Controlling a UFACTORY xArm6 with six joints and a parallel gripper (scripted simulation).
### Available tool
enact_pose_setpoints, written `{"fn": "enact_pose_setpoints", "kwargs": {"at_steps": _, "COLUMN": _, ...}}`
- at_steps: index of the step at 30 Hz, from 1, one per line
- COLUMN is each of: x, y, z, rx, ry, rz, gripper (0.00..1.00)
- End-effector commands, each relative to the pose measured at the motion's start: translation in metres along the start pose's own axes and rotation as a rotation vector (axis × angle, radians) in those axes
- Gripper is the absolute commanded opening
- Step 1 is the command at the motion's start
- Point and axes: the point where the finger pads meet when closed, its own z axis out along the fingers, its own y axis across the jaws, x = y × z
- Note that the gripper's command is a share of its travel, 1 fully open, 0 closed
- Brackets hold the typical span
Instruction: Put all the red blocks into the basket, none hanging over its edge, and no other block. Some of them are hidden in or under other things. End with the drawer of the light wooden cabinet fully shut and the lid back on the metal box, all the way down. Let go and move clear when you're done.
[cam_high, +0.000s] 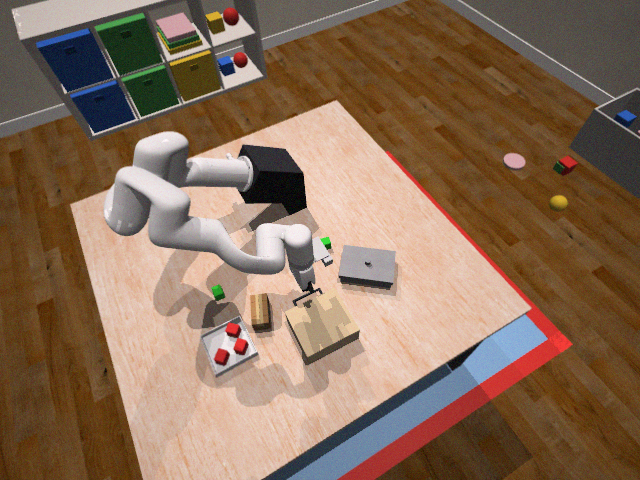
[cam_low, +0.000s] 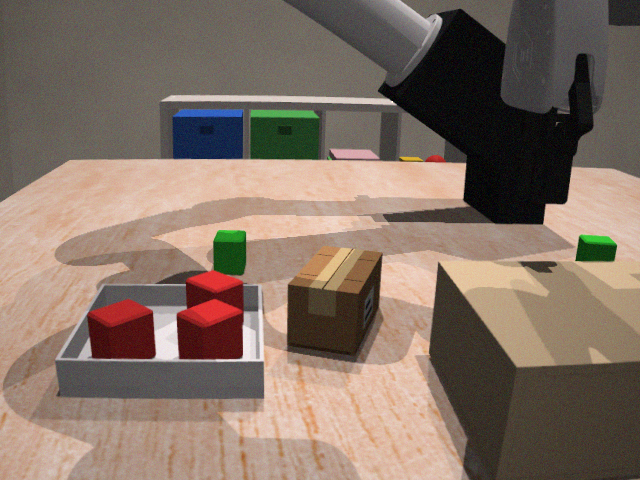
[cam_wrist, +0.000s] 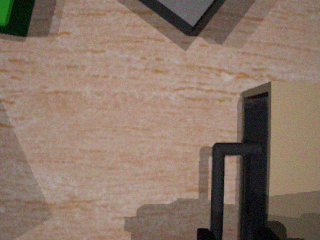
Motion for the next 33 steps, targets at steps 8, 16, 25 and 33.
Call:
{"fn": "enact_pose_setpoints", "kwargs": {"at_steps": 8, "x": 0.0, "y": 0.002, "z": 0.029, "rx": -0.004, "ry": 0.001, "rz": 0.001, "gripper": 0.24}}
{"fn": "enact_pose_setpoints", "kwargs": {"at_steps": 16, "x": 0.0, "y": 0.003, "z": 0.043, "rx": -0.004, "ry": 0.001, "rz": 0.001, "gripper": 0.24}}
{"fn": "enact_pose_setpoints", "kwargs": {"at_steps": 25, "x": 0.0, "y": 0.003, "z": 0.049, "rx": -0.004, "ry": 0.001, "rz": 0.001, "gripper": 0.24}}
{"fn": "enact_pose_setpoints", "kwargs": {"at_steps": 33, "x": 0.0, "y": 0.003, "z": 0.05, "rx": -0.004, "ry": 0.001, "rz": 0.001, "gripper": 0.24}}
